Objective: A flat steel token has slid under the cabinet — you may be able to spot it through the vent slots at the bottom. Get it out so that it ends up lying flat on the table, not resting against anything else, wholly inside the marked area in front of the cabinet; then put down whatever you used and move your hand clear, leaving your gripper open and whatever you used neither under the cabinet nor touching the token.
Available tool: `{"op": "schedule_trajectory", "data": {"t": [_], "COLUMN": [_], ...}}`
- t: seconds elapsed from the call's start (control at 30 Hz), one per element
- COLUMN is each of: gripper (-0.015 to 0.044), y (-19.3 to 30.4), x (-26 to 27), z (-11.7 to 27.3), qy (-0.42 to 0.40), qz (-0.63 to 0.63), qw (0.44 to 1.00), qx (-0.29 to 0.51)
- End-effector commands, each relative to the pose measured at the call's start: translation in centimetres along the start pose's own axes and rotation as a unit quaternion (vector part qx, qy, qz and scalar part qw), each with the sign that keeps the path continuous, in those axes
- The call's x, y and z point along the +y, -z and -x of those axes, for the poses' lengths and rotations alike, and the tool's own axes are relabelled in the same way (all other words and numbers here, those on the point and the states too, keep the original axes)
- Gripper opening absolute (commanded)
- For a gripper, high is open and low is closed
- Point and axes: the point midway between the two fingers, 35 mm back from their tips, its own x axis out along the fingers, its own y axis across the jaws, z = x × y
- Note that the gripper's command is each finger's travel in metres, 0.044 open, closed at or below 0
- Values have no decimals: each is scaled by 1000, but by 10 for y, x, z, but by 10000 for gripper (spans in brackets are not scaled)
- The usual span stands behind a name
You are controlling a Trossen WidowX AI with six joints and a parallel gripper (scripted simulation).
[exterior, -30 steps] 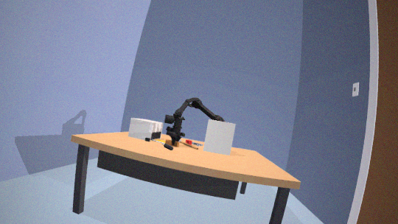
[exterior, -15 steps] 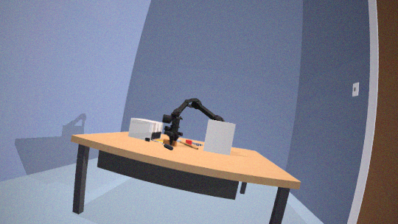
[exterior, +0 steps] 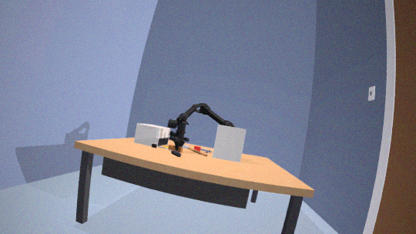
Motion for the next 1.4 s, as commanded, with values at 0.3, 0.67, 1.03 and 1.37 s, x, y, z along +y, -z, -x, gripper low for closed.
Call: {"op": "schedule_trajectory", "data": {"t": [0.3, 0.67, 1.03, 1.37], "gripper": [0, 0, 0, 0], "y": [-19, -31, -43, -49], "x": [1, 1, 0, -1], "z": [0, 0, 0, 0], "qy": [-1, -1, -1, -1], "qz": [-2, -2, -3, -3], "qw": [1000, 1000, 1000, 1000], "qx": [-1, -1, -2, -2]}}
